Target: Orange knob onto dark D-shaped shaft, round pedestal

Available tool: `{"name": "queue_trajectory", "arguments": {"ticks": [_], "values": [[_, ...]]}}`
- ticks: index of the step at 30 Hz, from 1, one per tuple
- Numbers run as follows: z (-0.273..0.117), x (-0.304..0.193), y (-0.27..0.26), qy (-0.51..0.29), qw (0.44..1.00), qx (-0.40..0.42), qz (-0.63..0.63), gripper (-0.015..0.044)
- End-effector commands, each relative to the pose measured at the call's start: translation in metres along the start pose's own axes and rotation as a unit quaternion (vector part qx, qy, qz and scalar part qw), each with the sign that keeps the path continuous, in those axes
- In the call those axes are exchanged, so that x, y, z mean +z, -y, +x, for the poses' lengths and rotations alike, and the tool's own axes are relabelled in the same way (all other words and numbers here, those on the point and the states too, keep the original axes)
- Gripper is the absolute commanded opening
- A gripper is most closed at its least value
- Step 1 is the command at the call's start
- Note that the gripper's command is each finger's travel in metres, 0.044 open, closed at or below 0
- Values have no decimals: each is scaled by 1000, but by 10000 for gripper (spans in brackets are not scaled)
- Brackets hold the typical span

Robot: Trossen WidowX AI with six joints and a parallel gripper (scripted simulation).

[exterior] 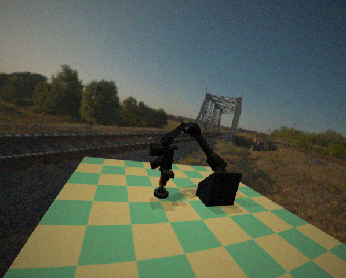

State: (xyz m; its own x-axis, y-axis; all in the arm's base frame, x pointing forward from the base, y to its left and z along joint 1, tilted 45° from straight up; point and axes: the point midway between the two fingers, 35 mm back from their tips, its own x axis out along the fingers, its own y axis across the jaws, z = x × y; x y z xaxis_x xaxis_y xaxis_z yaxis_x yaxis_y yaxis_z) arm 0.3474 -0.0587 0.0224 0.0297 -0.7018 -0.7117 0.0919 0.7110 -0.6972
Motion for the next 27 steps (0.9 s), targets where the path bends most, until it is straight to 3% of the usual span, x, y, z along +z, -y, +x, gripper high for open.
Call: {"name": "queue_trajectory", "arguments": {"ticks": [1, 27], "values": [[1, 0, -1, 0, 1000, 0, 21, 0], [-2, 1, 0, 0, 999, 0, 48, 0]]}}
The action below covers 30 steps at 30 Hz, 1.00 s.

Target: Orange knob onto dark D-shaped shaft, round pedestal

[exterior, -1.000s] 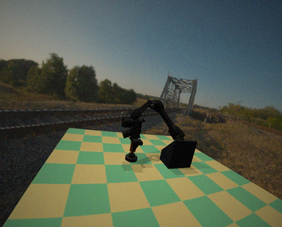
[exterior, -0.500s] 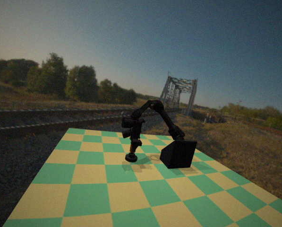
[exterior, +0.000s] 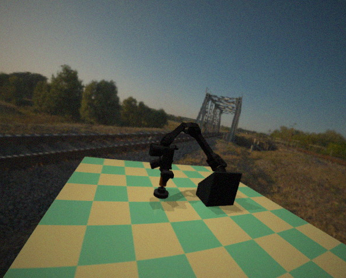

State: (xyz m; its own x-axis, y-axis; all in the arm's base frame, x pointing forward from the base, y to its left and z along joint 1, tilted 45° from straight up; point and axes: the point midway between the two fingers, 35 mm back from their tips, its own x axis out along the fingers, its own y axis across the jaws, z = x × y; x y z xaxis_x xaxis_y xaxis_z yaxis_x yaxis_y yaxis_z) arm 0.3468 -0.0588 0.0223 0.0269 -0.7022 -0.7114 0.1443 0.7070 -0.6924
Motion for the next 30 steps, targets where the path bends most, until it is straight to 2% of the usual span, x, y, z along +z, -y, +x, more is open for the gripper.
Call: {"name": "queue_trajectory", "arguments": {"ticks": [1, 5, 30], "values": [[-2, 2, 0, 2, 999, 1, 38, 0], [-1, 3, 0, 2, 995, 1, 99, 0], [2, 1, 0, 2, 995, 1, 99, 0]]}}
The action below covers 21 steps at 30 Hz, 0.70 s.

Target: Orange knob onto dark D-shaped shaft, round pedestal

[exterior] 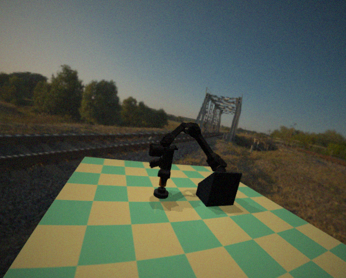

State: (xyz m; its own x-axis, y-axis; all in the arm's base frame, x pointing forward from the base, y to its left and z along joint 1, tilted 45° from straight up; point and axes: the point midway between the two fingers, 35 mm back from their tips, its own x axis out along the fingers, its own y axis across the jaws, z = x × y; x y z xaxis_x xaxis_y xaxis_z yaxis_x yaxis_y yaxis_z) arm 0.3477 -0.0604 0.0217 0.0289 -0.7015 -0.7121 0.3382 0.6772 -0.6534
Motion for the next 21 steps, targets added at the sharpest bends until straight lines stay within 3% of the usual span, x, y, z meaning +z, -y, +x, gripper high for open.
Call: {"name": "queue_trajectory", "arguments": {"ticks": [1, 21], "values": [[1, 0, -1, 1, 1000, 0, -1, 0], [-4, -2, 0, 1, 1000, 0, -1, 0]]}}
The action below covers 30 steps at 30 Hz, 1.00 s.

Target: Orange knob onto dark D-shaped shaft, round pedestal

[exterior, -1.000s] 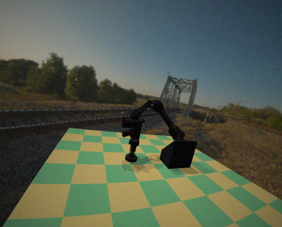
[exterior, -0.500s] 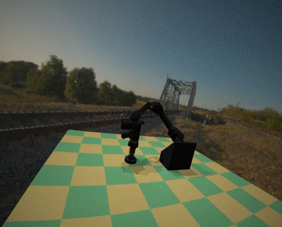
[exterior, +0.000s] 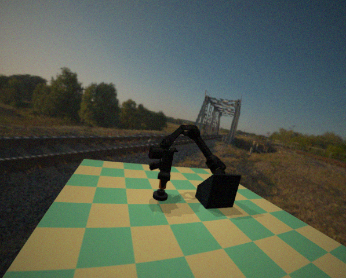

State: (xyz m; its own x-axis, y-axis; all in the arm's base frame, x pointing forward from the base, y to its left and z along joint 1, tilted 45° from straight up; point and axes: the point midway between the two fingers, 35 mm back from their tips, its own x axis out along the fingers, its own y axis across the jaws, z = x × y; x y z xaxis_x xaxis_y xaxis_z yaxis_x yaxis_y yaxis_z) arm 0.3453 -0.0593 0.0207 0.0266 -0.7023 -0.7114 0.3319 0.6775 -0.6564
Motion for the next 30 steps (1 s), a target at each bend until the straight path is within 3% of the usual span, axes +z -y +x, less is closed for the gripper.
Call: {"name": "queue_trajectory", "arguments": {"ticks": [1, 8, 30], "values": [[-4, 1, 1, 2, 1000, 1, 7, 0], [-3, 4, 0, 2, 994, 1, 107, 0], [-2, 2, 1, 2, 994, 1, 107, 0]]}}
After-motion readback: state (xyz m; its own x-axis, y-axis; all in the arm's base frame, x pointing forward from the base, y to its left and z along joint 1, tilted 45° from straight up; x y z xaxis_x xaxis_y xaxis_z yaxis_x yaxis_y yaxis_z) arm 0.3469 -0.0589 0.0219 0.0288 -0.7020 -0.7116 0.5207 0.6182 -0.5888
